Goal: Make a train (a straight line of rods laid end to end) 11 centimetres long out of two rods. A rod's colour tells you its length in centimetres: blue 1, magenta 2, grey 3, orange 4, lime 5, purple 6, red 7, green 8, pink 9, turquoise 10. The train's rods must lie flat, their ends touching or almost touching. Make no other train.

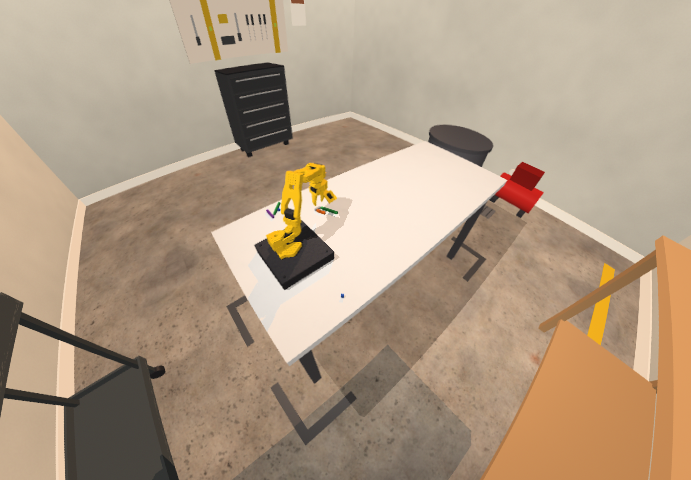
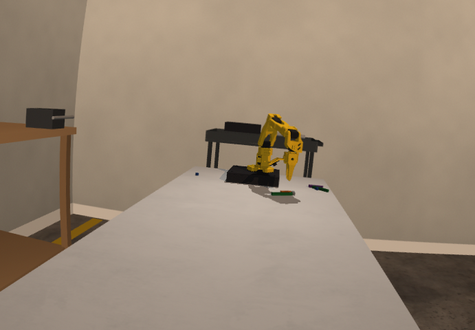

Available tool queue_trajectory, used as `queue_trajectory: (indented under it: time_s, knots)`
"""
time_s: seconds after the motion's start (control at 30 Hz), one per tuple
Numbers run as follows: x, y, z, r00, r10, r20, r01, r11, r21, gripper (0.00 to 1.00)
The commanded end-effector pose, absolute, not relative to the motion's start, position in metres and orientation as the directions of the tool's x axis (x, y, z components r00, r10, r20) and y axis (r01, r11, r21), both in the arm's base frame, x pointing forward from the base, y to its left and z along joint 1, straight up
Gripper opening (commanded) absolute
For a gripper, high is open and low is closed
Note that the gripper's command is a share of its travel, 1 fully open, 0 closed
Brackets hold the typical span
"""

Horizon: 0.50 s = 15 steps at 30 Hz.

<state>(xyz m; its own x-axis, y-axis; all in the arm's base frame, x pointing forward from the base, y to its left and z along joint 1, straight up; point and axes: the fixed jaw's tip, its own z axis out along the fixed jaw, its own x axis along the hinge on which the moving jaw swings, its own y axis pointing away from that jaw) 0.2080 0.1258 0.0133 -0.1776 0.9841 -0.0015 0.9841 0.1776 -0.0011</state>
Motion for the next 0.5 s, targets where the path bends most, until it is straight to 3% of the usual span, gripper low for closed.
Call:
queue_trajectory:
  time_s: [0.0, 0.47]
  knots:
    - [0.208, 0.128, 0.009, -0.193, 0.981, -0.001, 0.981, 0.193, -0.003, 0.19]
    - [0.208, 0.128, -0.017, -0.192, 0.981, -0.001, 0.981, 0.192, -0.003, 0.19]
